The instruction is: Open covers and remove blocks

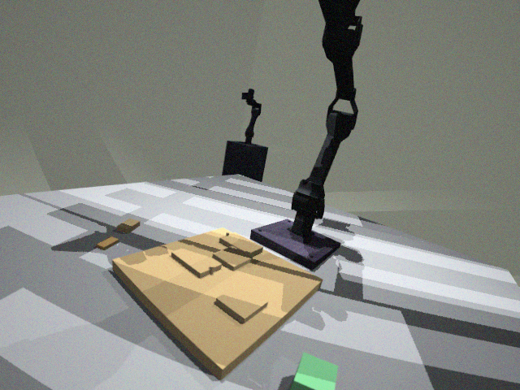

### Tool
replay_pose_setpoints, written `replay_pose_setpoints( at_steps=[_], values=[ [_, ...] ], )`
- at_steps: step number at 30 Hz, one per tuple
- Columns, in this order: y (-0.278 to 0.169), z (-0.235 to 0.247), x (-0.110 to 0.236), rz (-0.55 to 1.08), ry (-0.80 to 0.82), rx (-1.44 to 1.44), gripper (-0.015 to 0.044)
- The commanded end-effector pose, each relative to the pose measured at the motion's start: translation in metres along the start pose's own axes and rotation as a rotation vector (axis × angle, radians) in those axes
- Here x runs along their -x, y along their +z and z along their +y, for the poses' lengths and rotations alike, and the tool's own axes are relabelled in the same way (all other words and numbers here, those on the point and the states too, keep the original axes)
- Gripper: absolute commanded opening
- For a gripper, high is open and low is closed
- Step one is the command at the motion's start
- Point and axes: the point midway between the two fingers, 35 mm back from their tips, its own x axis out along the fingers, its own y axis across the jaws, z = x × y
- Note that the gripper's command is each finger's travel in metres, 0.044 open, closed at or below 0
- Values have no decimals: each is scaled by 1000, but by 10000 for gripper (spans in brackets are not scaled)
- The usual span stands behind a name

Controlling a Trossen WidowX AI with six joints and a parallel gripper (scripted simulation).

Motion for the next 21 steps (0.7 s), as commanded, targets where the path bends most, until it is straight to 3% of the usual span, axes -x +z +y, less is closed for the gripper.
replay_pose_setpoints(
  at_steps=[1, 21],
  values=[
    [-6, 18, -6, 17, 56, -32, 0],
    [-46, 114, -22, 164, 314, -128, 0]
  ],
)
